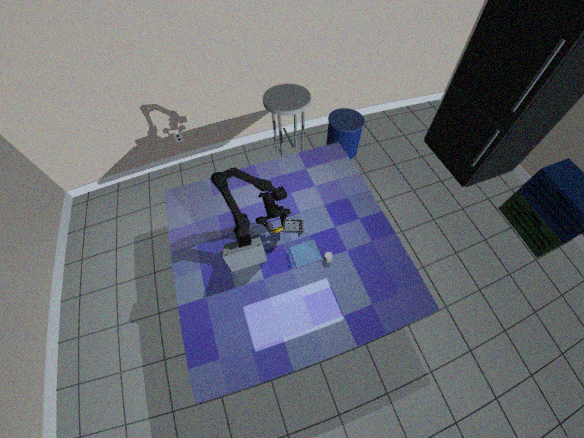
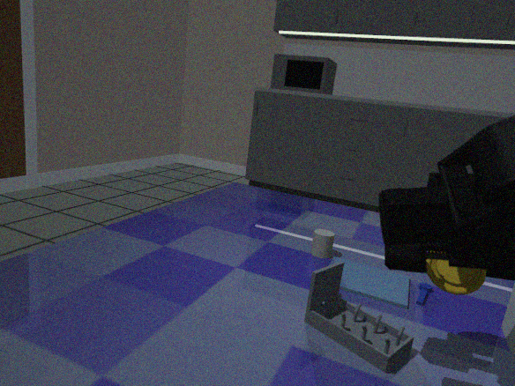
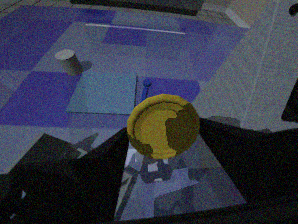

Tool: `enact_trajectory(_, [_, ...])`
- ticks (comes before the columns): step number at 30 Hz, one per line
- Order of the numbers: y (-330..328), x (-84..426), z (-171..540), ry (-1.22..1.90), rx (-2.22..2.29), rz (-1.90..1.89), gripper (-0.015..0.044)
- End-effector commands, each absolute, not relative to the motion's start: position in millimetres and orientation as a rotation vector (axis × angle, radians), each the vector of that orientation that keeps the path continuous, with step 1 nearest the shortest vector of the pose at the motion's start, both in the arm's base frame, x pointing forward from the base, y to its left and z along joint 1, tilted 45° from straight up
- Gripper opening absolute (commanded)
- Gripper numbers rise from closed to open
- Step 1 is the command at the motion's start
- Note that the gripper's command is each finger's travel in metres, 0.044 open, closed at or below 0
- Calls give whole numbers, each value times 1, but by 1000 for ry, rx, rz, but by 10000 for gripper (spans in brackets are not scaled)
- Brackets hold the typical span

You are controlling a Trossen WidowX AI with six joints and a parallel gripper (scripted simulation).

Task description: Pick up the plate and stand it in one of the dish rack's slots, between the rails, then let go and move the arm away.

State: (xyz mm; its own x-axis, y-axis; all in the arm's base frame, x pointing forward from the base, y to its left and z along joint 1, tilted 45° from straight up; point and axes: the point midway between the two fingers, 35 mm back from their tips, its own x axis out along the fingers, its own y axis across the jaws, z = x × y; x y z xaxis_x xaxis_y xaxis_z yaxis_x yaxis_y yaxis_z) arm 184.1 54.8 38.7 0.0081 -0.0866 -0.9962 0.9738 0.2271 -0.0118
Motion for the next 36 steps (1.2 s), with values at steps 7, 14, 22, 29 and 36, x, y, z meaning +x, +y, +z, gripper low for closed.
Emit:
enact_trajectory(7, [60, 192, 30, 1073, 852, -985, 0])
enact_trajectory(14, [66, 197, 28, 954, 793, -908, 0])
enact_trajectory(22, [75, 202, 29, 817, 749, -810, 0])
enact_trajectory(29, [84, 205, 33, 698, 727, -718, 0])
enact_trajectory(36, [94, 205, 39, 581, 722, -621, 0])
